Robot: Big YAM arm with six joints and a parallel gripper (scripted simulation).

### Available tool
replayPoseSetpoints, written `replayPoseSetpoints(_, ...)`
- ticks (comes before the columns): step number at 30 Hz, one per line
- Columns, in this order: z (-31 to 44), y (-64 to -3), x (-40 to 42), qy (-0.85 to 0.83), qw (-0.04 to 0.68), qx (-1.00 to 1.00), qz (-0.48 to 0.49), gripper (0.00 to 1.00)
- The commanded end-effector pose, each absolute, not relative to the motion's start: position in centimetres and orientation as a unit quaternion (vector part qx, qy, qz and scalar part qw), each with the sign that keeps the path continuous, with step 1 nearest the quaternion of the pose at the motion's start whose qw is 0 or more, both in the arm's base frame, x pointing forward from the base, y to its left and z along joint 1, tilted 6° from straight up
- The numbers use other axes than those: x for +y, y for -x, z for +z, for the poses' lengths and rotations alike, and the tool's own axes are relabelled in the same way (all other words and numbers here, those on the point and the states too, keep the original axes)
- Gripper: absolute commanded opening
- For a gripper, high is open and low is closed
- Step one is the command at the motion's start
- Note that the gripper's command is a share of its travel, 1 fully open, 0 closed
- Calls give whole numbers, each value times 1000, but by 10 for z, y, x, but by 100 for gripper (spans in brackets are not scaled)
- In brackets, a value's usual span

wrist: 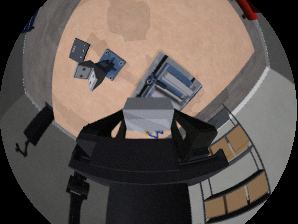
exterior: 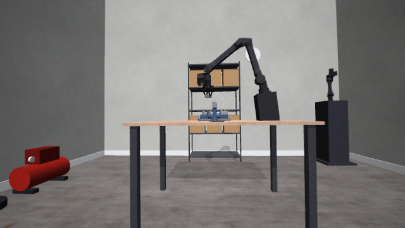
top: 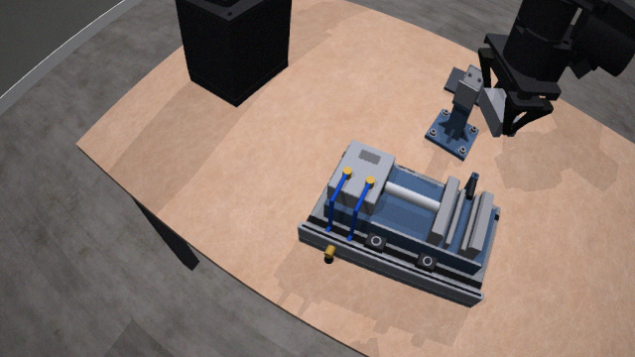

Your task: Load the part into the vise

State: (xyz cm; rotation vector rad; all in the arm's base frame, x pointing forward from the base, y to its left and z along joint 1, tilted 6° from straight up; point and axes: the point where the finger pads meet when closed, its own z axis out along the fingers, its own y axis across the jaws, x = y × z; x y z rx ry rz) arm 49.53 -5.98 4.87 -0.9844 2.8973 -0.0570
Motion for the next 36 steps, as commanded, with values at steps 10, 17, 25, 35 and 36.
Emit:
replayPoseSetpoints(10,68,-525,-114,170,62,983,-19,0)
replayPoseSetpoints(17,73,-528,-141,105,68,992,-17,0)
replayPoseSetpoints(25,69,-528,-156,67,66,996,-14,0)
replayPoseSetpoints(35,77,-531,-161,46,73,996,-14,0)
replayPoseSetpoints(36,77,-531,-161,46,73,996,-14,0)
